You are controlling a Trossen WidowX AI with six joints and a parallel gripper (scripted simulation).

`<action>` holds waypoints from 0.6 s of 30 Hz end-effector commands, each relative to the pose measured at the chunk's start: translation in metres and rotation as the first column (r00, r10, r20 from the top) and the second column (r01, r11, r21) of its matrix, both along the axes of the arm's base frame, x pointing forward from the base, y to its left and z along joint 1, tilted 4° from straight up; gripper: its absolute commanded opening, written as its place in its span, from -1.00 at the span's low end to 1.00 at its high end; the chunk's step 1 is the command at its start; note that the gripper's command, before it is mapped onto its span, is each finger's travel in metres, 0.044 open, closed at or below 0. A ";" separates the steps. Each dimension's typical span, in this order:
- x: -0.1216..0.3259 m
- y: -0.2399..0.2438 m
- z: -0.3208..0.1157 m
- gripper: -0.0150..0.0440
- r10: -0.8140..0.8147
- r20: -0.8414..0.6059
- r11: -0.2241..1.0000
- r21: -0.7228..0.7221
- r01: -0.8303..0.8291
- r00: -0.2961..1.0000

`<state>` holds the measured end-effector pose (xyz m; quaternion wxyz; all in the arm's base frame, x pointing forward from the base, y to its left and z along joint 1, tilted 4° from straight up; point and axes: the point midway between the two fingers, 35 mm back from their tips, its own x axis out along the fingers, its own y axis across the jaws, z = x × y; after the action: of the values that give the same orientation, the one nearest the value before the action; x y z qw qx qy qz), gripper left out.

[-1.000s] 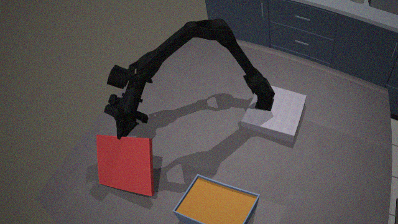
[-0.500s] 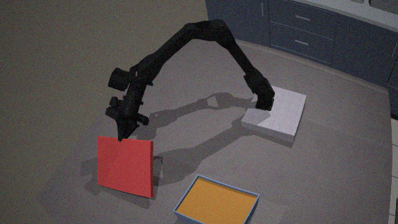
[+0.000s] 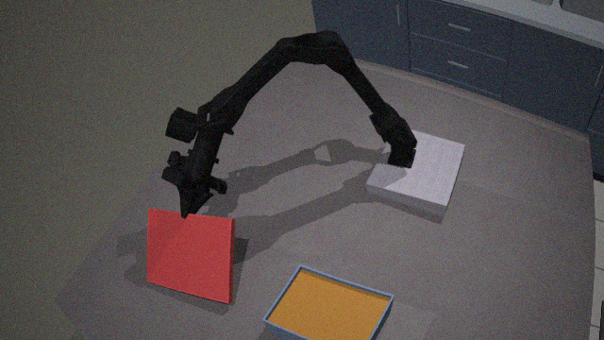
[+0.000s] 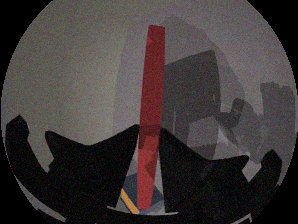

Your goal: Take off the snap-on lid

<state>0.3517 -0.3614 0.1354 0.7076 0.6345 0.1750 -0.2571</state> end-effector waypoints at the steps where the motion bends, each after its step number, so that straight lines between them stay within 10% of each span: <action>1: -0.001 0.002 -0.025 -0.49 -0.005 -0.033 0.999 0.038 0.006 0.999; 18: -0.001 0.001 -0.038 -0.49 -0.005 -0.033 0.999 0.038 0.006 0.999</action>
<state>0.3524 -0.3623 0.1173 0.7048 0.6364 0.1781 -0.2579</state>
